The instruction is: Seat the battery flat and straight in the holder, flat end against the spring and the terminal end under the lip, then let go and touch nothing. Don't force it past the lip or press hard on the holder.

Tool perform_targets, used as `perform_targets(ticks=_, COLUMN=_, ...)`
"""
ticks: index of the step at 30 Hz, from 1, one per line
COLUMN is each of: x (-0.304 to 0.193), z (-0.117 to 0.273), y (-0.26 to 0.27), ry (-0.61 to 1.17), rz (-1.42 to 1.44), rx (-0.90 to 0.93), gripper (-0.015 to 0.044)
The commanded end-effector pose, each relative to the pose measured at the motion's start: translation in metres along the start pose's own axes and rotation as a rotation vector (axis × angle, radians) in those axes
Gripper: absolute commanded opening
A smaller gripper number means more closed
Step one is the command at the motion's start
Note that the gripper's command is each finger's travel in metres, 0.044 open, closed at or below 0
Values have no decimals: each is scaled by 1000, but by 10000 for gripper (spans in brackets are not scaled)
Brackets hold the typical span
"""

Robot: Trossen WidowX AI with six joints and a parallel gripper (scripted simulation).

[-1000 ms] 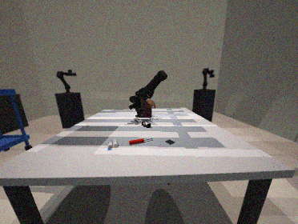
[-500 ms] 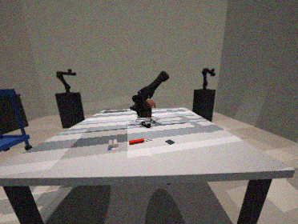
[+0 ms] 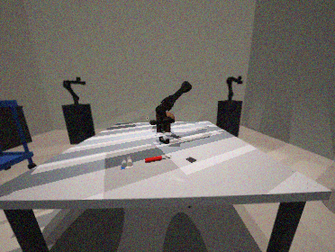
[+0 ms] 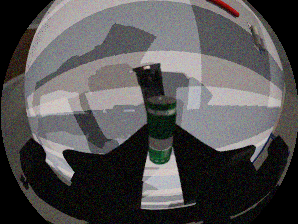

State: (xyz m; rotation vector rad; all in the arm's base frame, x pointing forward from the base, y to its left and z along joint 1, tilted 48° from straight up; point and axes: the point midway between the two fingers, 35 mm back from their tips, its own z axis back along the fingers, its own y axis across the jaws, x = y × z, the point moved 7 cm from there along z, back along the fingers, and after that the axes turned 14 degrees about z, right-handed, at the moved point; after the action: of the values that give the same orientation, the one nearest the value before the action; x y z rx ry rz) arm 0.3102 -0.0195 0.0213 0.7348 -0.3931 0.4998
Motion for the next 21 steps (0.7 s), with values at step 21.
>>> perform_targets(ticks=21, x=10, z=-22, y=-1, ry=-133, rz=180, rx=-51, gripper=82)
